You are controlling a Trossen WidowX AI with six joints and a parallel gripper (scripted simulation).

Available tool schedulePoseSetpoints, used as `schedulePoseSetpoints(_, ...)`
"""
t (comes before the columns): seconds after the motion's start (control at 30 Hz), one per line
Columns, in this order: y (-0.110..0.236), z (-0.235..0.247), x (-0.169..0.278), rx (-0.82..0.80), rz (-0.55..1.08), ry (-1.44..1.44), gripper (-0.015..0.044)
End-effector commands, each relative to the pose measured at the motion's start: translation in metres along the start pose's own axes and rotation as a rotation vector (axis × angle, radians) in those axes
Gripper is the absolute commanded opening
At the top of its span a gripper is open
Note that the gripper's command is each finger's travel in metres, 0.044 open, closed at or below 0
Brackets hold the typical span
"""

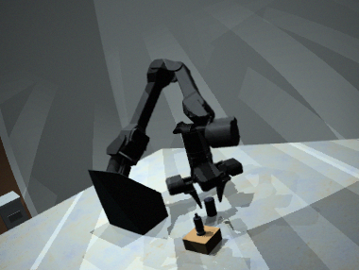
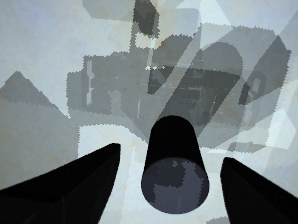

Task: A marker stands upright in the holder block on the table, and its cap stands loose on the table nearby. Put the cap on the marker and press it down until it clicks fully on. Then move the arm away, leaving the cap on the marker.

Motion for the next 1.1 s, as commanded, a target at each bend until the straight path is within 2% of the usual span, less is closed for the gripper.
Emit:
schedulePoseSetpoints(0.0, -0.005, -0.001, 0.0, 0.0, 0.003, -0.007, 0.0238)
schedulePoseSetpoints(0.33, -0.019, -0.001, 0.002, -0.002, 0.005, -0.007, 0.0238)
schedulePoseSetpoints(0.47, -0.019, -0.002, 0.002, -0.002, 0.005, -0.007, 0.0133)
schedulePoseSetpoints(0.77, -0.019, -0.001, 0.002, -0.002, 0.005, -0.007, 0.0073)
schedulePoseSetpoints(0.87, -0.016, -0.002, 0.001, -0.003, -0.002, 0.008, 0.0)
schedulePoseSetpoints(1.07, -0.006, -0.002, 0.0, -0.001, -0.005, 0.014, 0.0)
Point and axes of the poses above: the point midway between the two fingers, 35 mm back from their tips, its own y axis back along the fingers, its own z axis across the jaws, x = y × z, the point moved 3 cm from there along y, back along the fingers, and after that the axes turned 5 degrees about y, right-handed, at the moved point
